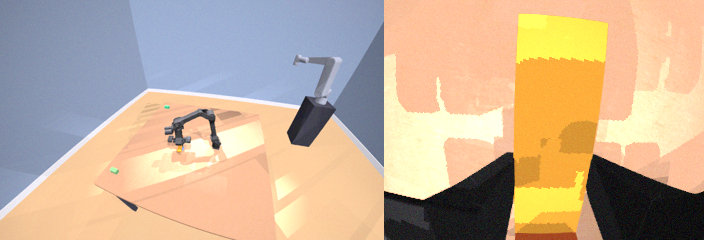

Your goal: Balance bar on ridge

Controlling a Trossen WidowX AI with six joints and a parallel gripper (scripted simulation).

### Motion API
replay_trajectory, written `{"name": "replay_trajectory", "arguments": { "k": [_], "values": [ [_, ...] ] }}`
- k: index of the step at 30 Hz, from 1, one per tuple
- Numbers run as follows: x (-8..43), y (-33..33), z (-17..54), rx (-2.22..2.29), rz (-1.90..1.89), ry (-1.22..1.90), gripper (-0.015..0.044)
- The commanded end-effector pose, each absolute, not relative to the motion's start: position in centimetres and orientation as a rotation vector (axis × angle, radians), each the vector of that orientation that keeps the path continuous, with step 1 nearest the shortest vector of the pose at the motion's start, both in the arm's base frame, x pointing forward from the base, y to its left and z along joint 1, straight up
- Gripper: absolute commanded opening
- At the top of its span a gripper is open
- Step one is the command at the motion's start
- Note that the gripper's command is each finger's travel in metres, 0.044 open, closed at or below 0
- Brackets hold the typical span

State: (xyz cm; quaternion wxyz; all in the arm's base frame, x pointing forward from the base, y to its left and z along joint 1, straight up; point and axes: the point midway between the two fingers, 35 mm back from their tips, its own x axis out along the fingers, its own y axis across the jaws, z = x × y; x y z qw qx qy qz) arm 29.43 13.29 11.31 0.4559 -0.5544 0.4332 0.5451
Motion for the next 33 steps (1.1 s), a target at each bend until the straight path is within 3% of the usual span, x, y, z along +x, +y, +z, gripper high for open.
{"name": "replay_trajectory", "arguments": {
  "k": [1, 33],
  "values": [
    [29.46, 13.24, 11.26, -1.369, 1.341, 1.07, 0.0],
    [29.47, 13.23, 10.99, -1.369, 1.341, 1.07, 0.0]
  ]
}}
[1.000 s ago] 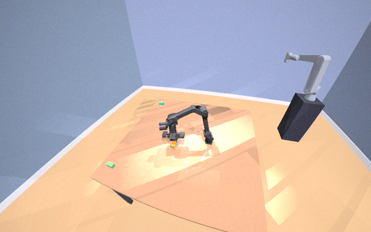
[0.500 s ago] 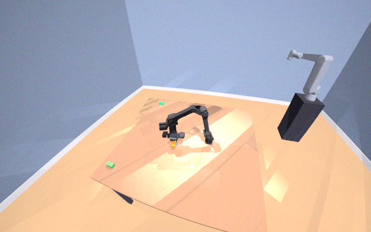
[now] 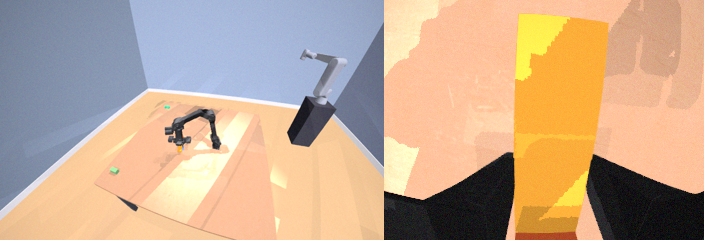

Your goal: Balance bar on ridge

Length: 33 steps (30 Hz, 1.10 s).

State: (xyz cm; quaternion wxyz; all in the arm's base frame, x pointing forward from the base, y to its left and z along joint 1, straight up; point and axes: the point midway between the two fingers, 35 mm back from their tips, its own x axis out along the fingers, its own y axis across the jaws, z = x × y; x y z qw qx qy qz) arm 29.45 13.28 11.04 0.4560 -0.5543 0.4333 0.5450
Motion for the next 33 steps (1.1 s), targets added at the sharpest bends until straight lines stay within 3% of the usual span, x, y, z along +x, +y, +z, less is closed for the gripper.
{"name": "replay_trajectory", "arguments": {
  "k": [1, 33],
  "values": [
    [29.47, 13.23, 10.99, -1.369, 1.341, 1.07, 0.0],
    [29.47, 13.22, 10.72, -1.369, 1.341, 1.07, 0.0]
  ]
}}
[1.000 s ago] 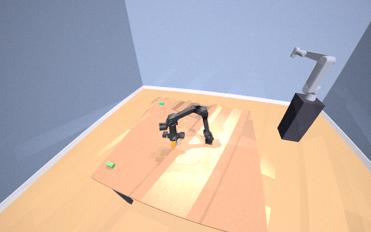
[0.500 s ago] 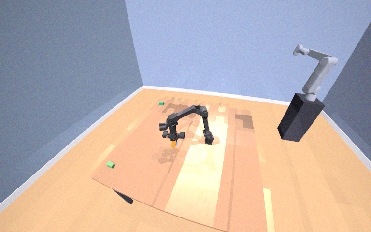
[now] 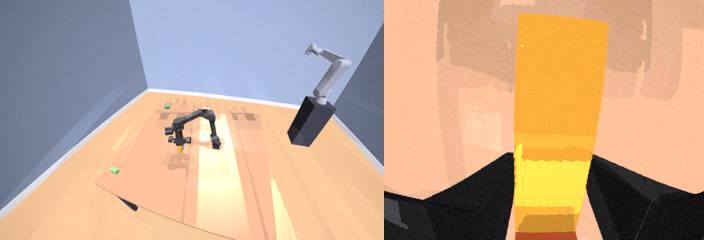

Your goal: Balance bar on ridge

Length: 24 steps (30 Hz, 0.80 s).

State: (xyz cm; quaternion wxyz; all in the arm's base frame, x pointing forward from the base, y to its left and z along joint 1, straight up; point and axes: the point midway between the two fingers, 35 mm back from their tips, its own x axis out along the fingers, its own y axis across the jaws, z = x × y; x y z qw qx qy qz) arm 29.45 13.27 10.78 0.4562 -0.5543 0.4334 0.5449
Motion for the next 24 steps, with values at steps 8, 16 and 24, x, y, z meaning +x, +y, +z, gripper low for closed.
{"name": "replay_trajectory", "arguments": {
  "k": [8, 16, 24],
  "values": [
    [29.46, 13.22, 10.65, -1.369, 1.341, 1.07, 0.0],
    [29.46, 13.22, 10.58, -1.369, 1.341, 1.07, 0.0],
    [29.45, 13.22, 10.51, -1.369, 1.341, 1.07, 0.0]
  ]
}}
